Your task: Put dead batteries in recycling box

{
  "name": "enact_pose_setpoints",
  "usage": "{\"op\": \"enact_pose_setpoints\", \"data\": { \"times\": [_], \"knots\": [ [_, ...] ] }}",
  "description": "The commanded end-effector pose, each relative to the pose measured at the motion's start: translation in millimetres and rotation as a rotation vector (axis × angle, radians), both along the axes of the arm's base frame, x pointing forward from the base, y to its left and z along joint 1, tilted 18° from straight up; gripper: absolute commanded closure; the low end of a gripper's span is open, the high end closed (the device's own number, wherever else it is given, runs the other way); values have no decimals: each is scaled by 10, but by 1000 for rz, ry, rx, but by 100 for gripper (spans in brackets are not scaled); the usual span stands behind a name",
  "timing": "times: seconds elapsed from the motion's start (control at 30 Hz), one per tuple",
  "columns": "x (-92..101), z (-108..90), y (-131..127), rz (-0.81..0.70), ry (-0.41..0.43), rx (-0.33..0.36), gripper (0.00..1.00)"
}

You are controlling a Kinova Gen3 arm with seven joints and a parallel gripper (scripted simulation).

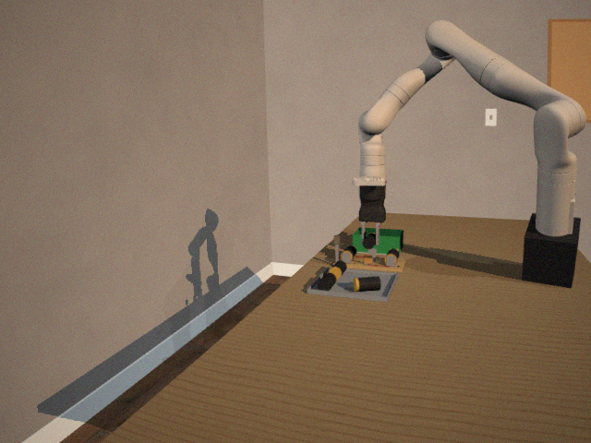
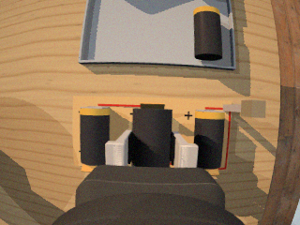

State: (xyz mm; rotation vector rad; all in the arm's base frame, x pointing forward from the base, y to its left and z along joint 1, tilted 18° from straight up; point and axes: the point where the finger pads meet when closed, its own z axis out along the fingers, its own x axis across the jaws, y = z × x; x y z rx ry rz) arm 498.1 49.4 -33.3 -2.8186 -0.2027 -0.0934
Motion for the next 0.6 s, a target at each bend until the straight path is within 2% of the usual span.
{"op": "enact_pose_setpoints", "data": {
  "times": [0.0, 0.23, 0.57],
  "knots": [
    [7, 6, -4, -1, -2, -1, 43],
    [13, -119, 37, -1, -2, -1, 43],
    [13, -120, 38, -1, -2, -1, 43]
  ]
}}
